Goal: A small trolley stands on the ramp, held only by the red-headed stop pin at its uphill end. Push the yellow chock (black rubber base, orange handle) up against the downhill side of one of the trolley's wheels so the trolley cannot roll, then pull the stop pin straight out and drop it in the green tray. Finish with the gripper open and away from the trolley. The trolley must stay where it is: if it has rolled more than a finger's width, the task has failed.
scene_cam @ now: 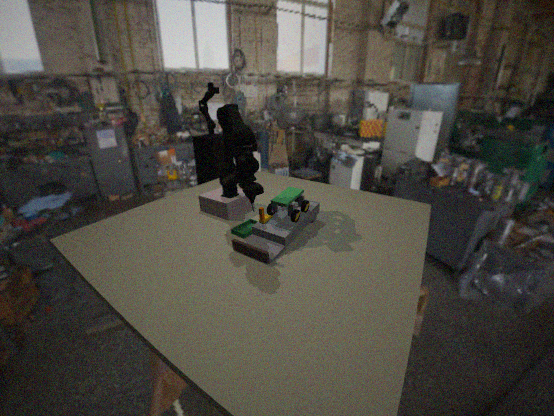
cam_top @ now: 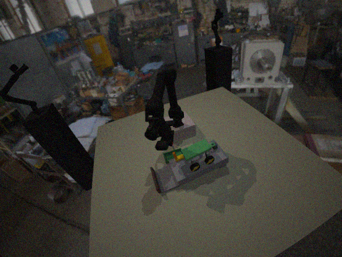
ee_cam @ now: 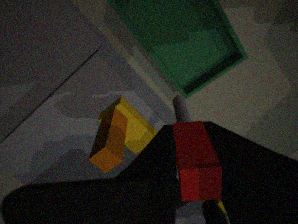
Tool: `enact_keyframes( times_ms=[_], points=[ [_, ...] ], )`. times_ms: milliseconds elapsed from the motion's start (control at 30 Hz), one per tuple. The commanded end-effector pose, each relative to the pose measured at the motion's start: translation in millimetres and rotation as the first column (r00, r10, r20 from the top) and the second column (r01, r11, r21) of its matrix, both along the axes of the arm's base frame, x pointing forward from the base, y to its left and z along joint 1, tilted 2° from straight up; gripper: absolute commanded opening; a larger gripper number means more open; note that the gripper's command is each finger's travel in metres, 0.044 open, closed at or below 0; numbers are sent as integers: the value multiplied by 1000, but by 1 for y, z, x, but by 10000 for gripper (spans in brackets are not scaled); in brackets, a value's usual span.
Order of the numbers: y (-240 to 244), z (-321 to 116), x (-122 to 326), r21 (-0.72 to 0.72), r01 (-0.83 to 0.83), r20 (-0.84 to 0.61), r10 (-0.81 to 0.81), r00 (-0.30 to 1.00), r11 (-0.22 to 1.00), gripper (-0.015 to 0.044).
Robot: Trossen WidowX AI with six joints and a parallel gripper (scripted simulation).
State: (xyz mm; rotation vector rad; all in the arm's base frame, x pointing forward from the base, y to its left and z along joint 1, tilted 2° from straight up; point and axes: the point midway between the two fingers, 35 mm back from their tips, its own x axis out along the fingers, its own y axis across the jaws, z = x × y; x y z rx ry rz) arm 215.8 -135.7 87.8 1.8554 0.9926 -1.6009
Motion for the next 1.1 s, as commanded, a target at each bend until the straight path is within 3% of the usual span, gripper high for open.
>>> enact_keyframes(
  times_ms=[0,333,700,933,1067],
  points=[
    [1,0,-1,-22,111,-24,-111,994,994,0],
    [3,0,-1,-77,396,-69,-402,913,915,0],
    [5,1,0,-142,669,-78,-682,727,730,0],
    [6,1,1,-174,803,-62,-820,569,570,0],
    [6,1,1,-177,814,-60,-832,552,553,0]
  ],
)
